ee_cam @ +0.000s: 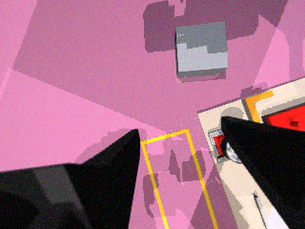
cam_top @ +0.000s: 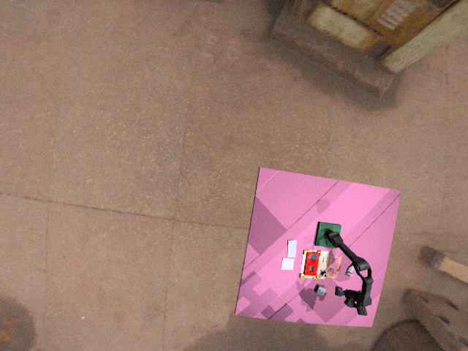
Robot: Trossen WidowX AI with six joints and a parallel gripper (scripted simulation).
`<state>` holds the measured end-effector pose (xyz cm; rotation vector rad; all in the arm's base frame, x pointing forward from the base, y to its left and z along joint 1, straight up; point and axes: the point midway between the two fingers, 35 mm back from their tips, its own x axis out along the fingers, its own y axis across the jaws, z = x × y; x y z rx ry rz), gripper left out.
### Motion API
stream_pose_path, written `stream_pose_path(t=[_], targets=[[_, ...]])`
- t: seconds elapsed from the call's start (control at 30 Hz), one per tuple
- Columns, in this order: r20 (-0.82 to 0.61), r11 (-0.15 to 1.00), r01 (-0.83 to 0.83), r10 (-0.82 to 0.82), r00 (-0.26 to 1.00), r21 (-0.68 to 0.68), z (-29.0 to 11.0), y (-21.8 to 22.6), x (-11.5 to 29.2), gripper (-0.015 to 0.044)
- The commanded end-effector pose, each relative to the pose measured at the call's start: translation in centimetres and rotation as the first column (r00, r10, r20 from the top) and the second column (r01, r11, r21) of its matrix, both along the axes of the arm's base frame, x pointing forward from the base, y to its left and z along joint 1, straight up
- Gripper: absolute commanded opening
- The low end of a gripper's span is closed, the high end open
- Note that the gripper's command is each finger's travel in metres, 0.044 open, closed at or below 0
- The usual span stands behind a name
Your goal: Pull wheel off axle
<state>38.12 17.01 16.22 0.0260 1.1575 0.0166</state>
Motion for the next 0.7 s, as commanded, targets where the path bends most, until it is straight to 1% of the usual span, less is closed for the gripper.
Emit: stream_pose_path(t=[0.0,0.07,0.1,0.47,0.67], targets=[[-0.283,0.992,-0.115,0.097,0.954,-0.045,-3.1,-6.5,-1.4,0.03],[-0.359,0.989,-0.145,0.125,0.925,-0.028,-3.6,-8.3,-2.1,0.03],[-0.373,0.988,-0.15,0.13,0.919,-0.023,-3.7,-8.6,-2.3,0.03],[-0.376,0.988,-0.151,0.132,0.917,-0.022,-3.7,-8.7,-2.3,0.03],[-0.377,0.988,-0.151,0.132,0.917,-0.022,-3.8,-8.6,-3.2,0.03]])
